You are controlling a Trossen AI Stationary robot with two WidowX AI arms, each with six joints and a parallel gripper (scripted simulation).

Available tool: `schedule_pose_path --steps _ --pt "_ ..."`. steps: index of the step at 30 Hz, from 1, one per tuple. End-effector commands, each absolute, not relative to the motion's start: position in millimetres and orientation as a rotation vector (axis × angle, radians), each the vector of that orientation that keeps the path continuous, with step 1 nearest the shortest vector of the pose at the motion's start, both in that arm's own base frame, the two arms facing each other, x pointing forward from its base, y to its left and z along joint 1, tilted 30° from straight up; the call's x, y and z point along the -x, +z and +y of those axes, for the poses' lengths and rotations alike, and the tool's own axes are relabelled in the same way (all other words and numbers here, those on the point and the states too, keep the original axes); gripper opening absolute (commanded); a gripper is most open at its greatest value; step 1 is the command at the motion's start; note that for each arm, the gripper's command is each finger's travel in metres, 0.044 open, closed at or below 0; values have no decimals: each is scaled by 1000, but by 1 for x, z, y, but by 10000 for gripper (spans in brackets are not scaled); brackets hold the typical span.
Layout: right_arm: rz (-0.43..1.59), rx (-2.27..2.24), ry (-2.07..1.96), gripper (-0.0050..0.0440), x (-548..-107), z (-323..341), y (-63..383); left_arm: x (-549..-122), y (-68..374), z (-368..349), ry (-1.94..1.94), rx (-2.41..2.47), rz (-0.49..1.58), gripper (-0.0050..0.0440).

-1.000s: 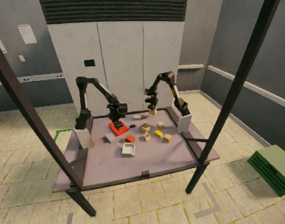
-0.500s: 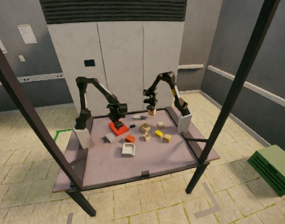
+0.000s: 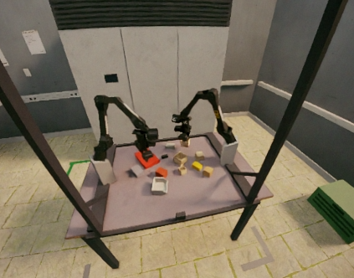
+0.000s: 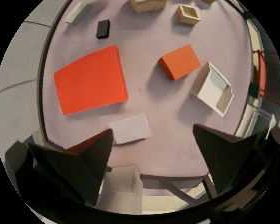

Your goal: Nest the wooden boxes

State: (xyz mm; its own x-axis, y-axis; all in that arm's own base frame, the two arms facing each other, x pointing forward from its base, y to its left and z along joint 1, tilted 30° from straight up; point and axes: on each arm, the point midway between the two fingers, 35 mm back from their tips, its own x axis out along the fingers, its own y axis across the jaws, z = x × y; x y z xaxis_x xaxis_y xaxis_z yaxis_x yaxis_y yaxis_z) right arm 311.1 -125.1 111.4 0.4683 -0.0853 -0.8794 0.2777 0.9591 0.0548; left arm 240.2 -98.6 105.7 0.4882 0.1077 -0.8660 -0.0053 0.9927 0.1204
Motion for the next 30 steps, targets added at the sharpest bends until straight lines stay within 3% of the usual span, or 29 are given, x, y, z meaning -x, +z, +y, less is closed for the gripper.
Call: schedule_pose_path --steps 1,30 --pt "1034 -188 -226 282 -317 -111 127 -241 110 -100 61 -102 1048 400" --pt "1011 -225 -251 282 -331 -9 152 -241 110 -100 61 -102 1048 400"
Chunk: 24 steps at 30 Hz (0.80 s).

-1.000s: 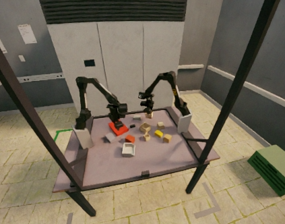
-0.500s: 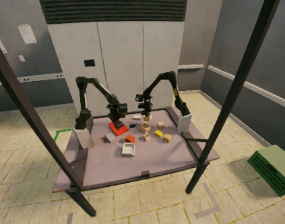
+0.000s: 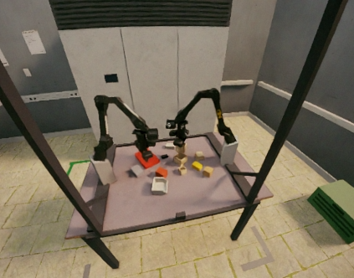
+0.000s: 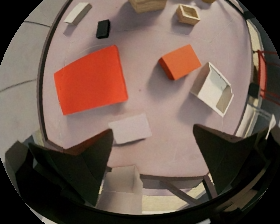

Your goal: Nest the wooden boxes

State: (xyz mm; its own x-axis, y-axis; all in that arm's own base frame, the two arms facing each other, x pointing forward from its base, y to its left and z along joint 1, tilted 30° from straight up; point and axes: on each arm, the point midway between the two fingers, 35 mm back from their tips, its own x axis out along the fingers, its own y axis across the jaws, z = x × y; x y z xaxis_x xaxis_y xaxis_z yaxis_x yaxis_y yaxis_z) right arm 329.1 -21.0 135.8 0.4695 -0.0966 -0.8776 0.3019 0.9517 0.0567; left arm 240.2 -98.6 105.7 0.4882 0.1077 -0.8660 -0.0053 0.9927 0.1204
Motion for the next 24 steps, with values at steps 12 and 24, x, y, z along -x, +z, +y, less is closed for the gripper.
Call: schedule_pose_path --steps 12,24 --pt "996 -241 -259 282 -330 19 159 -241 110 -100 61 -102 1048 400" --pt "1009 -238 -260 282 -328 19 154 -255 107 -110 39 -151 966 400"
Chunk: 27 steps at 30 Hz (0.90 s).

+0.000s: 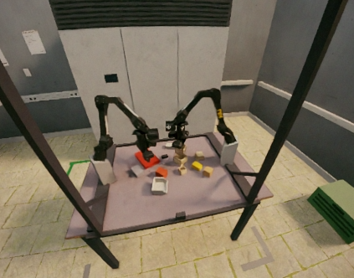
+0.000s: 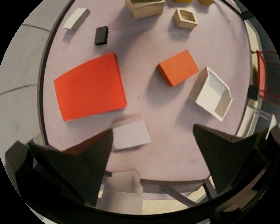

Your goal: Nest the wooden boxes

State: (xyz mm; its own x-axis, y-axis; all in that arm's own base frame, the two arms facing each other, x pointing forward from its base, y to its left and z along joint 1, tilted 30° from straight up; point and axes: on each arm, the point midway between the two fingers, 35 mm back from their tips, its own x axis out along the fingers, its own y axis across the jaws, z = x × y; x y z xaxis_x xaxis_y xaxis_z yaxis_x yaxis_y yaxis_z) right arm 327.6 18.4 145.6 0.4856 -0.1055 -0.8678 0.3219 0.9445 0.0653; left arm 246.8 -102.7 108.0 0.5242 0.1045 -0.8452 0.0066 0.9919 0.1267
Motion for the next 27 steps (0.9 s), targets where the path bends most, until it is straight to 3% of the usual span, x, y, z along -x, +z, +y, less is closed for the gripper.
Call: schedule_pose_path --steps 1,10,27 --pt "1009 -238 -260 282 -328 19 154 -261 108 -115 30 -165 929 400" --pt "1009 -238 -260 282 -328 19 154 -291 119 -147 -11 -254 682 400" --pt "1009 -238 -260 282 -328 19 154 -307 147 -188 4 -299 339 400"
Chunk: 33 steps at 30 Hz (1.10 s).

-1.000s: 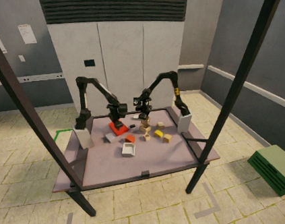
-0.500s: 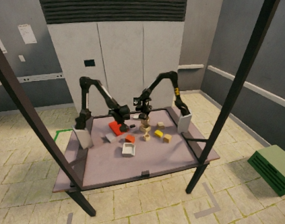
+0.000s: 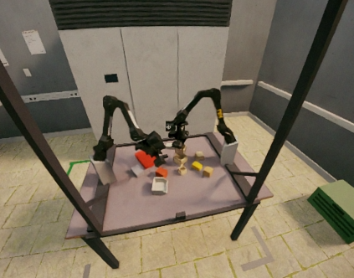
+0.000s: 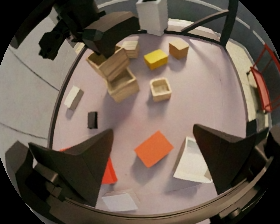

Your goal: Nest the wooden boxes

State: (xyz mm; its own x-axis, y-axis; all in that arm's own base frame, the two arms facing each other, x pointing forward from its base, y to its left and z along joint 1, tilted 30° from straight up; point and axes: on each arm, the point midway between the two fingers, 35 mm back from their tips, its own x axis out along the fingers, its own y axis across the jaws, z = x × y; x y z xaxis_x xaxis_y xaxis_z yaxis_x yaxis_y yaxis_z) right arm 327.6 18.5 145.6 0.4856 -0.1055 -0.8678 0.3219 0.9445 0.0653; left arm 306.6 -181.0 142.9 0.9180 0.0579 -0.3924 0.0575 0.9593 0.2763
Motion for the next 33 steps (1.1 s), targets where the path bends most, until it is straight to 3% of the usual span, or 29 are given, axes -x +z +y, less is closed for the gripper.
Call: schedule_pose_path --steps 1,16,33 --pt "1009 -238 -260 282 -328 19 154 -307 147 -188 4 -299 339 400" --pt "1009 -238 -260 282 -328 19 154 -295 170 -208 78 -267 116 400" --pt "1009 -238 -260 282 -328 19 154 -268 182 -209 173 -189 -1 400"
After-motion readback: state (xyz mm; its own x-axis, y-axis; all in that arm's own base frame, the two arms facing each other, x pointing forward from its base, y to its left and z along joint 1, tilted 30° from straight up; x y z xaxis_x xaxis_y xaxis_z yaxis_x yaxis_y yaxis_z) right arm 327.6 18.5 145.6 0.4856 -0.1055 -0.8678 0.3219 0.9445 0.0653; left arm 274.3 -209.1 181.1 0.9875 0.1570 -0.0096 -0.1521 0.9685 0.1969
